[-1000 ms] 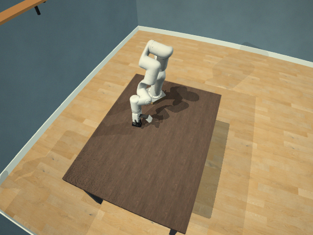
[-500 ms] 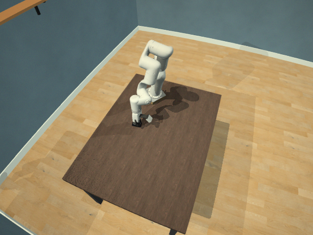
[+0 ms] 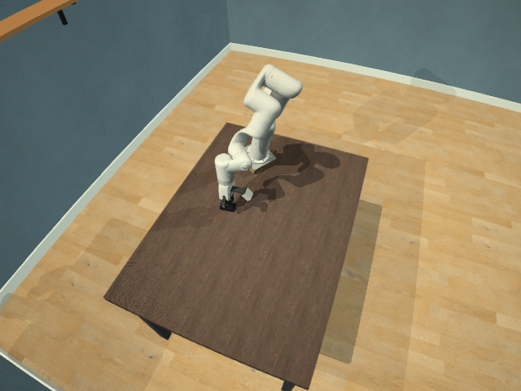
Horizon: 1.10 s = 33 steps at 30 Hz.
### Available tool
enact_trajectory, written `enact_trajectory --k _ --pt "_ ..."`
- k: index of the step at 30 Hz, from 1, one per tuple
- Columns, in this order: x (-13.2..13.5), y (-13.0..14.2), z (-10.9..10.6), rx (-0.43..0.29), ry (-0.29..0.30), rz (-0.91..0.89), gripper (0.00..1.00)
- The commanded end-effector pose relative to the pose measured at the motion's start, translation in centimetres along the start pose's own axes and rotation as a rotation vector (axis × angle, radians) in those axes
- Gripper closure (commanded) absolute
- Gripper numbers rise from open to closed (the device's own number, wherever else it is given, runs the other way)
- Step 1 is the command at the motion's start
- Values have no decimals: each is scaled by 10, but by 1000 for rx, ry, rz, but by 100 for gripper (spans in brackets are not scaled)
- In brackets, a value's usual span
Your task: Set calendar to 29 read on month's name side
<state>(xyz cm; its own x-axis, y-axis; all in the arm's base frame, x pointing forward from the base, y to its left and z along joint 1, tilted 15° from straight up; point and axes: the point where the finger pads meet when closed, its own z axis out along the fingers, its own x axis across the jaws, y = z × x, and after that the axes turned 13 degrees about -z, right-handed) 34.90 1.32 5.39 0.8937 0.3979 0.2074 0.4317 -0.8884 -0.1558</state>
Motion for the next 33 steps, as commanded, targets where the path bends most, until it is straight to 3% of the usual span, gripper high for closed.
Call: enact_trajectory --k 1,9,24,33 --pt "-4 -2 -32 5 3 1 73" --pt "-4 -2 -68 5 3 1 73" --pt "-4 -2 -70 5 3 -5 73" --pt "-4 -2 -71 4 5 -115 73"
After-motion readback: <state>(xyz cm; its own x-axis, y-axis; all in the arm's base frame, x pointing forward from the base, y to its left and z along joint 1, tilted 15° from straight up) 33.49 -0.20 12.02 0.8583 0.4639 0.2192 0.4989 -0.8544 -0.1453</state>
